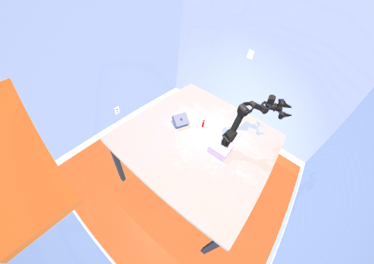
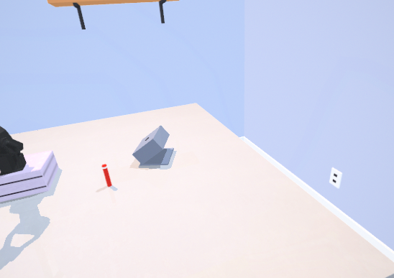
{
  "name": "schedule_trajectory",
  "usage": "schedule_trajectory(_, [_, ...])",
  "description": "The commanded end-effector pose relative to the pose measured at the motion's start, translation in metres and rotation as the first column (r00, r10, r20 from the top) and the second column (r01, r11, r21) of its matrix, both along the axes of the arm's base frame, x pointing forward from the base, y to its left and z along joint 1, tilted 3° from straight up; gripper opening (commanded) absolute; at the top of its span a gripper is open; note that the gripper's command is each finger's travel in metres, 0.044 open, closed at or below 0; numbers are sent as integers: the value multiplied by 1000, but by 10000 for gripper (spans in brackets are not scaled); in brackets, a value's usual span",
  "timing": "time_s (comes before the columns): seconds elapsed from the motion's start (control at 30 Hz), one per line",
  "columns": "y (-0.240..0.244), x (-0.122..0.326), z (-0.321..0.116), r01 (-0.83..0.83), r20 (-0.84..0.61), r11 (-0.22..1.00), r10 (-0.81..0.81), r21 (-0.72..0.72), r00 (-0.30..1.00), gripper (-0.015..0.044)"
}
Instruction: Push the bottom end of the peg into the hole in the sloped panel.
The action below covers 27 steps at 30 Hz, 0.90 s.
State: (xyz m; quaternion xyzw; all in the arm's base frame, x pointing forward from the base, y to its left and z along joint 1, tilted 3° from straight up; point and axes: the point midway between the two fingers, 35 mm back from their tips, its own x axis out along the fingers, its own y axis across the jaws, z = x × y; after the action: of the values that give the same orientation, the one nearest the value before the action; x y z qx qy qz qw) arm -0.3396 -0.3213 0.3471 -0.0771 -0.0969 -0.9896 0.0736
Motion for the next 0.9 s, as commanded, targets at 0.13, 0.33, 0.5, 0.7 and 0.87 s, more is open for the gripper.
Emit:
schedule_trajectory(0.13, [-46,36,-20,-168,60,983,164,78,985,440])
schedule_trajectory(0.33, [-75,66,-35,-282,105,950,269,132,957,440])
schedule_trajectory(0.5, [-96,93,-47,-374,145,911,352,173,925,440])
schedule_trajectory(0.7, [-116,129,-59,-482,194,858,449,180,872,440])
schedule_trajectory(0.87, [-128,155,-69,-553,232,812,510,188,828,440])
